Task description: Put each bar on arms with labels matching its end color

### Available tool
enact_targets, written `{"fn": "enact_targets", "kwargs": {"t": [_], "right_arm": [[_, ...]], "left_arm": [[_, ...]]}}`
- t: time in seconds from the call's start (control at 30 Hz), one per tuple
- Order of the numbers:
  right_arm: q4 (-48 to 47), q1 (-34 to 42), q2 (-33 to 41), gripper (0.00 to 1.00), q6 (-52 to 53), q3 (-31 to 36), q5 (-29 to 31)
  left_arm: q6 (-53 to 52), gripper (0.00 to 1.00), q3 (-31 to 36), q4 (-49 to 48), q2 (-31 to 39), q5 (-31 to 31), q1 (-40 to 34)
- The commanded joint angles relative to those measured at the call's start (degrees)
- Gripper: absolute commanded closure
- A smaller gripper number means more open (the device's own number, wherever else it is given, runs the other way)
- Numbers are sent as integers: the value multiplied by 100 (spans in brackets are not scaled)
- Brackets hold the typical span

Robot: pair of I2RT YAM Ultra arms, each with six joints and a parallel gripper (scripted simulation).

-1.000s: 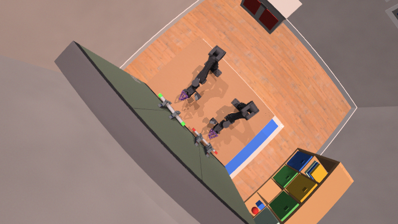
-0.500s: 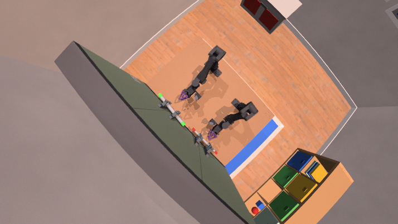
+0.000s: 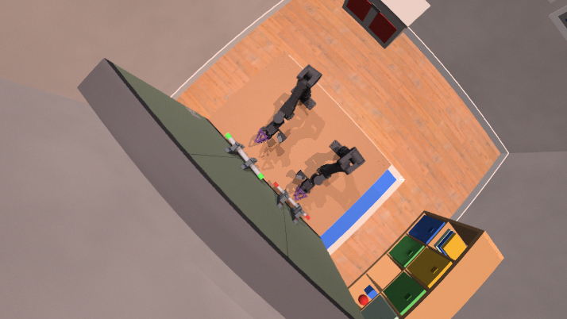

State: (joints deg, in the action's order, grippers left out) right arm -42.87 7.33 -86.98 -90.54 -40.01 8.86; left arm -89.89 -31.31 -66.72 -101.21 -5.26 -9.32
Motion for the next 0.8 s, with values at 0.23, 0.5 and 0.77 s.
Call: {"fn": "enact_targets", "kwargs": {"t": [0.23,0.5,0.77], "right_arm": [[-2,33,210,0,74,-1,36],[-2,33,210,0,74,-1,36],[5,33,210,0,74,-2,38]], "left_arm": [[-1,0,-423,39,-60,43,76],[0,0,-590,166,-98,52,86],[-3,0,-752,83,-344,65,97]]}}
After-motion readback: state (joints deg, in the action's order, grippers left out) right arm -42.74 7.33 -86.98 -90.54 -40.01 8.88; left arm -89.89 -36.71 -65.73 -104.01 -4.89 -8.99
